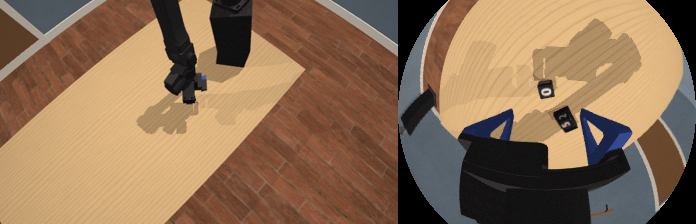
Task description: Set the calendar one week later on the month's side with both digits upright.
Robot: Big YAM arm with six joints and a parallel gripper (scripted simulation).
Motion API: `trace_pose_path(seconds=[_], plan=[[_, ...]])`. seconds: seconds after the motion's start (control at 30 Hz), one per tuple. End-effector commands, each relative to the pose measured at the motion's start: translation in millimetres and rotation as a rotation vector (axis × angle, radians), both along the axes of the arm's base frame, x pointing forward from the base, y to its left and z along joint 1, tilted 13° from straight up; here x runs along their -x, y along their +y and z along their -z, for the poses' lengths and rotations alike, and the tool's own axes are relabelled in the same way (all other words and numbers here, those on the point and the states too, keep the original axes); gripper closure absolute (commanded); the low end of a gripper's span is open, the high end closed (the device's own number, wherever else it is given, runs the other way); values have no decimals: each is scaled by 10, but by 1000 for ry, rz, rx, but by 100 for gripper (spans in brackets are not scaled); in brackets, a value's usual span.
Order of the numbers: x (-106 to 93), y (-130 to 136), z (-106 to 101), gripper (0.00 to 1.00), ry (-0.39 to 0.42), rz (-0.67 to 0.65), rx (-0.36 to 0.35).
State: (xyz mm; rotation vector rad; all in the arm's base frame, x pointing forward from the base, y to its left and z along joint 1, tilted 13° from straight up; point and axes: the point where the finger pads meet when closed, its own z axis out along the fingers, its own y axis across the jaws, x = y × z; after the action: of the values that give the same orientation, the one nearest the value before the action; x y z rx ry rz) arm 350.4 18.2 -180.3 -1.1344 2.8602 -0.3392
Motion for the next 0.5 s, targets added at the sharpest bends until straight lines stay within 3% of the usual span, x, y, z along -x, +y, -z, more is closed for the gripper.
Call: trace_pose_path(seconds=[0.0,0.2,0.23,0.47], plan=[[-35,-19,38,0,-37,186,-21],[-63,-26,41,0,-66,291,-36],[-28,-32,49,0,-65,373,-41],[-77,-26,58,0,-121,579,-74]])
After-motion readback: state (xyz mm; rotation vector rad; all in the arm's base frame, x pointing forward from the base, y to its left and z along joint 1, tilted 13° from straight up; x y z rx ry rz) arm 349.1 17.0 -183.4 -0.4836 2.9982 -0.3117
